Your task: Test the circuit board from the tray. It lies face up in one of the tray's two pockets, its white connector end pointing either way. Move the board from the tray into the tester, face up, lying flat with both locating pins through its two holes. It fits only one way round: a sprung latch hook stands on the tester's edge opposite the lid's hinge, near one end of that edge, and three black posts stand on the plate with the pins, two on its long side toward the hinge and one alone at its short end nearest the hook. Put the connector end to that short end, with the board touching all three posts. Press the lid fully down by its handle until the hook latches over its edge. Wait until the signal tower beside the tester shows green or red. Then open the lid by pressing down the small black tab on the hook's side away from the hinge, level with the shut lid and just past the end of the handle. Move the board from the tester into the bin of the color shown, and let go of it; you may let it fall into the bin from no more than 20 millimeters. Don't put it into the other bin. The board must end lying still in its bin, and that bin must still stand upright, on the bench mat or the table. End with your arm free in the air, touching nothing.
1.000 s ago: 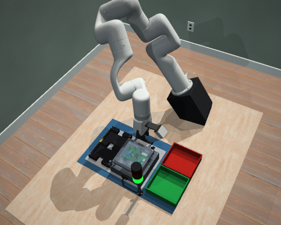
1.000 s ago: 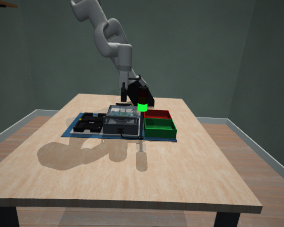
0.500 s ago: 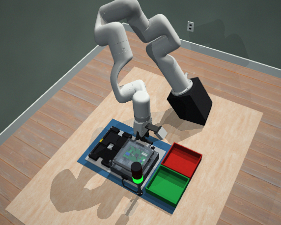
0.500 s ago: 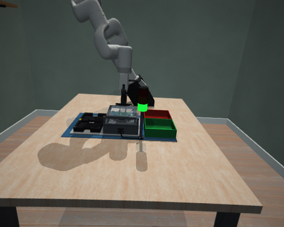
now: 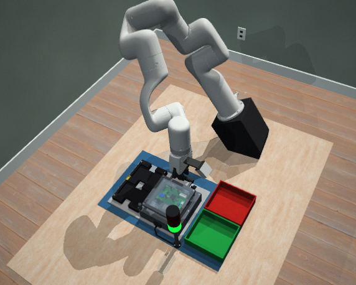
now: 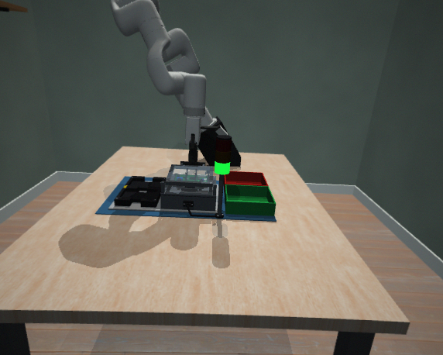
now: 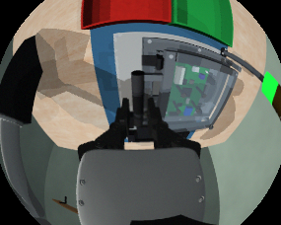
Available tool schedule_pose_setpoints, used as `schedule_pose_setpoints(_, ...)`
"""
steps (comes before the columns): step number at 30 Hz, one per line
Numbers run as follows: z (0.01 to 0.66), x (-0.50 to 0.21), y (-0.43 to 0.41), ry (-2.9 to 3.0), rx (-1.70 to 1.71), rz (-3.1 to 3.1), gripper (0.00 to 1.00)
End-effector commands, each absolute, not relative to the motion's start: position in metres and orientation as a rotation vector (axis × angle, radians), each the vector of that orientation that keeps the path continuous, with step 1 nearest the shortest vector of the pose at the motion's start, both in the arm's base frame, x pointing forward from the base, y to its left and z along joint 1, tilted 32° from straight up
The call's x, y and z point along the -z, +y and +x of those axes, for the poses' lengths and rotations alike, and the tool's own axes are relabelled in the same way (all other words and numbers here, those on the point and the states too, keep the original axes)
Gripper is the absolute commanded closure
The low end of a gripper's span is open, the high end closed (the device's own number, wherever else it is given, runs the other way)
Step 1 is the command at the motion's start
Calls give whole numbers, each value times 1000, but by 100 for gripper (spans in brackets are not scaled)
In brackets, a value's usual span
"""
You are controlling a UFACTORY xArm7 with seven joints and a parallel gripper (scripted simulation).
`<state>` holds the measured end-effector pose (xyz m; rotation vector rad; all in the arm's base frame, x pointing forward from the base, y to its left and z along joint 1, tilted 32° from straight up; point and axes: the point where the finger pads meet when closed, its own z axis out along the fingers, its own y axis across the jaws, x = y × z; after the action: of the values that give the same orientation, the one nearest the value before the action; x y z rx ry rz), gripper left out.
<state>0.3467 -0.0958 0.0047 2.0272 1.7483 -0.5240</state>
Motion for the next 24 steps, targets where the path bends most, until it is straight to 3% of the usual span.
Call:
schedule_pose_setpoints(1, 348, 3, -100, 1749, 520, 2025, 73)
schedule_pose_setpoints(18, 348, 12, -106, 1749, 520, 2025, 73)
schedule_pose_setpoints(19, 348, 12, -106, 1749, 520, 2025, 100)
schedule_pose_setpoints(24, 348, 12, -106, 1749, 520, 2025, 100)
